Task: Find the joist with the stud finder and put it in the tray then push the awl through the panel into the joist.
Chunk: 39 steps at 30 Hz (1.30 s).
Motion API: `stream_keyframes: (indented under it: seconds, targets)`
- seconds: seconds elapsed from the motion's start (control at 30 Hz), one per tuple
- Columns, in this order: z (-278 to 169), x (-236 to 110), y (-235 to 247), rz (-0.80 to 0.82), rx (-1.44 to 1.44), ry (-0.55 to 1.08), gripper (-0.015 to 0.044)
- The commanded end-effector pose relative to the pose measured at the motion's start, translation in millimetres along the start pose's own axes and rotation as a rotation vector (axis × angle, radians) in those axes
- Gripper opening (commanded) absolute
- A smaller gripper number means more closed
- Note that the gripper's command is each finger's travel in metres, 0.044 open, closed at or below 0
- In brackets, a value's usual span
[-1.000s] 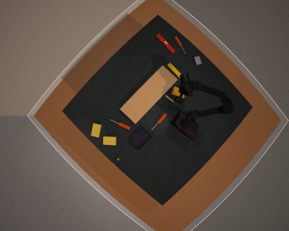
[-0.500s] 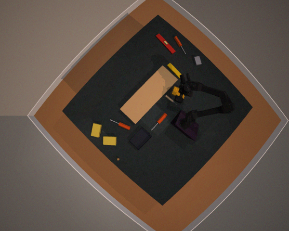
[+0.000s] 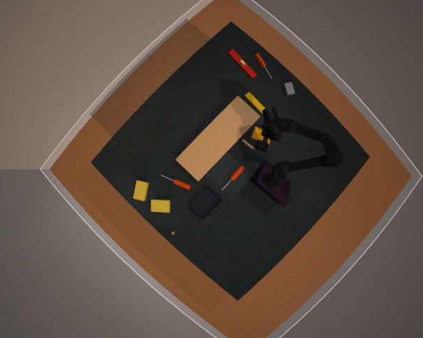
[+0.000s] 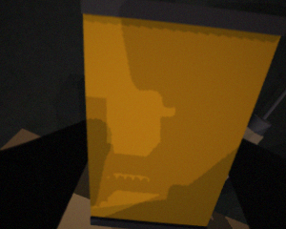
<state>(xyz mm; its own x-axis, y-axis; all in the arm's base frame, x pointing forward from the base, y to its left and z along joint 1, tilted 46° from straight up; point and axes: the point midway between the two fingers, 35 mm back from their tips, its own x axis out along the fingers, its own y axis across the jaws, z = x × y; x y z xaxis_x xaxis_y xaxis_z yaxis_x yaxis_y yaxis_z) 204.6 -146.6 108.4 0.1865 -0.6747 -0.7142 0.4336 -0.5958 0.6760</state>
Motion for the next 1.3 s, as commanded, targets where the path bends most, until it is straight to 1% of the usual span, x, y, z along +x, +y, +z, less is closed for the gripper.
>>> stream_keyframes:
  seconds: [0.0,0.43,0.57,0.87,1.27]
  targets:
    - [-1.2,-8.0,3.2,0.01,0.01,0.005,0.0]
    - [-1.5,-24.8,3.0,0.012,0.009,0.005,0.0]
    - [-1.9,-25.1,-1.9,0.01,0.009,0.005,0.0]
    - [-2.1,-24.4,-37.7,0.009,0.008,0.005,0.0]
    - [-2.1,-23.6,-36.6,-0.043,0.006,0.0,0.0]
